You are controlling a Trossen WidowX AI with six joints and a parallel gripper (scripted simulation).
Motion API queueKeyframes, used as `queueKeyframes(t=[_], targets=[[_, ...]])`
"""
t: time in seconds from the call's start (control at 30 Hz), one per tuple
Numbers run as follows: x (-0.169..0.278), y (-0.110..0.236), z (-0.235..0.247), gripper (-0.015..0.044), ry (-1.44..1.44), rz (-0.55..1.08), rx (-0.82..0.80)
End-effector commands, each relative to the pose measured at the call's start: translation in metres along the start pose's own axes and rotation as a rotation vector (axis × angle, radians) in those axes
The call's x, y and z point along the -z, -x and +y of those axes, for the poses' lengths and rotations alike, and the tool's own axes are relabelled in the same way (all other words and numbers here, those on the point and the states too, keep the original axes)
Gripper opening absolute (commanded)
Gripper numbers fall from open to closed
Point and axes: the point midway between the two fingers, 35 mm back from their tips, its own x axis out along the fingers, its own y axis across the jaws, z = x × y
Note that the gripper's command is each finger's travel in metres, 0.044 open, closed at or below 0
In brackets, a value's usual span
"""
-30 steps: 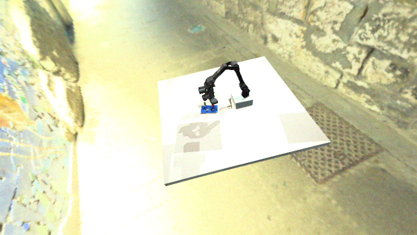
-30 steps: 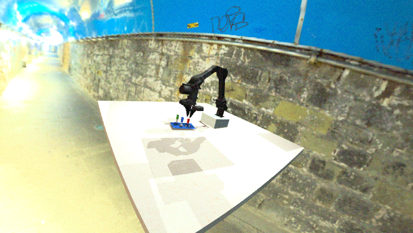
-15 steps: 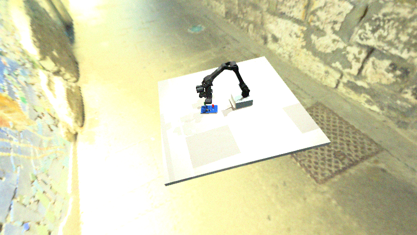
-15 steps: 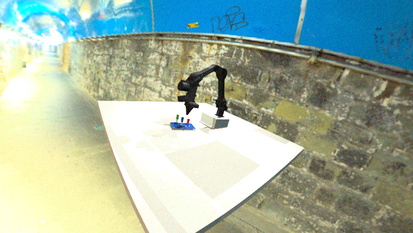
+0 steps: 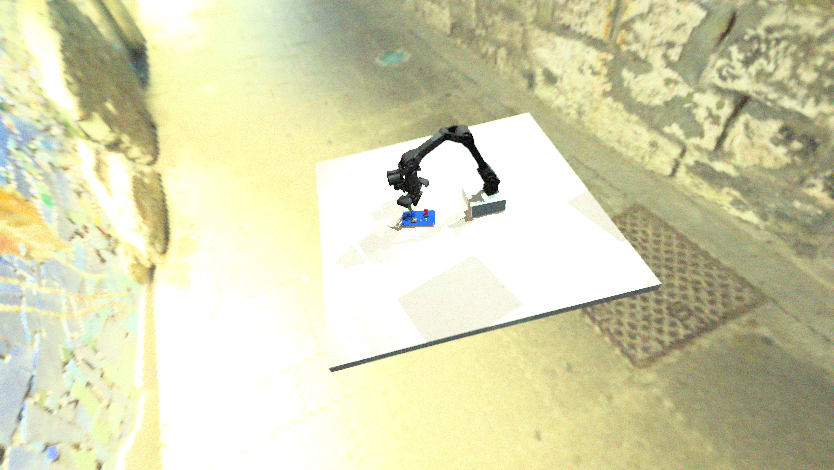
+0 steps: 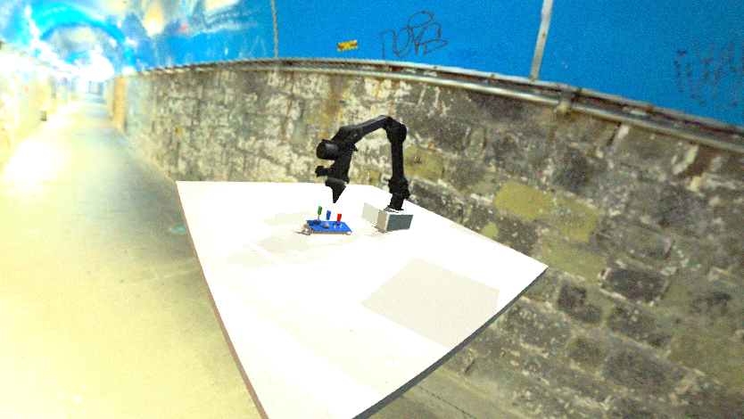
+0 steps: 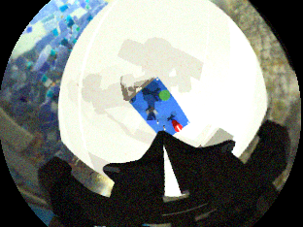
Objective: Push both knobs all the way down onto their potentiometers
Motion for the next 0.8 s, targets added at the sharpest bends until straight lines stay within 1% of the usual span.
queueKeyframes(t=[0.0, 0.47, 0.67, 0.77], targets=[[-0.003, 0.002, 0.003, 0.0, -0.137, 0.0, 0.014], [-0.011, 0.015, 0.015, 0.0, -0.615, -0.008, 0.037], [-0.011, 0.016, 0.016, 0.0, -0.638, -0.008, 0.038], [-0.011, -0.002, 0.015, 0.0, -0.638, -0.008, 0.038]])
